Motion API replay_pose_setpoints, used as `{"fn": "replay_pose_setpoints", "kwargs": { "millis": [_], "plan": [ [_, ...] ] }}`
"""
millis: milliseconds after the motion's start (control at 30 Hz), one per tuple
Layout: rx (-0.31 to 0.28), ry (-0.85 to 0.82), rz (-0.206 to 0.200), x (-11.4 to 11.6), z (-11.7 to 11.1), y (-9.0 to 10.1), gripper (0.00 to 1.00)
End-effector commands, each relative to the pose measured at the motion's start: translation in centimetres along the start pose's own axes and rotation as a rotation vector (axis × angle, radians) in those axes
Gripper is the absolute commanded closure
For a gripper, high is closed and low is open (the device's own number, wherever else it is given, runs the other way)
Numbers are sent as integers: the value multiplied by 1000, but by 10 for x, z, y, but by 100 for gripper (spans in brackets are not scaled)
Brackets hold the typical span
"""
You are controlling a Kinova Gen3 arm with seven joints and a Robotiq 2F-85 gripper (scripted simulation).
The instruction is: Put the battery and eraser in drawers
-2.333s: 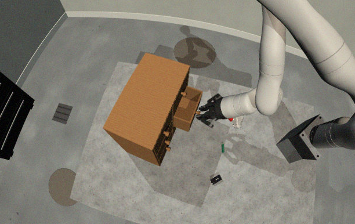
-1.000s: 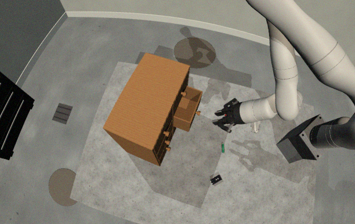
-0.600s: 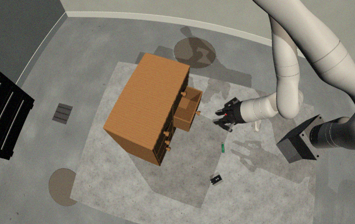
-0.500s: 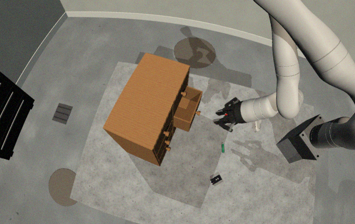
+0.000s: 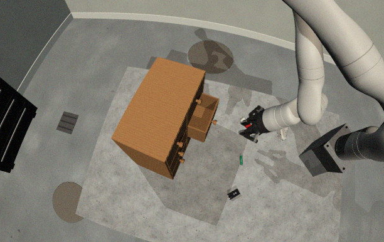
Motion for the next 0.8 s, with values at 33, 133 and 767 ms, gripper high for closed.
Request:
{"fn": "replay_pose_setpoints", "kwargs": {
  "millis": [33, 133, 767],
  "plan": [
    [41, 40, -11, -7, 0, 4, 67],
    [60, 49, -11, -9, -2, 5, 67],
    [374, 81, -10, -32, -25, 53, 67]
  ]
}}
Point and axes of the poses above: the point where the finger pads meet when closed, its own y axis back along the fingers, its own x axis across the jaws, z = x × y, the point moved 5 cm from there along y, back along the fingers, and after that the axes turned 11 degrees about y, right-handed, at the moved point
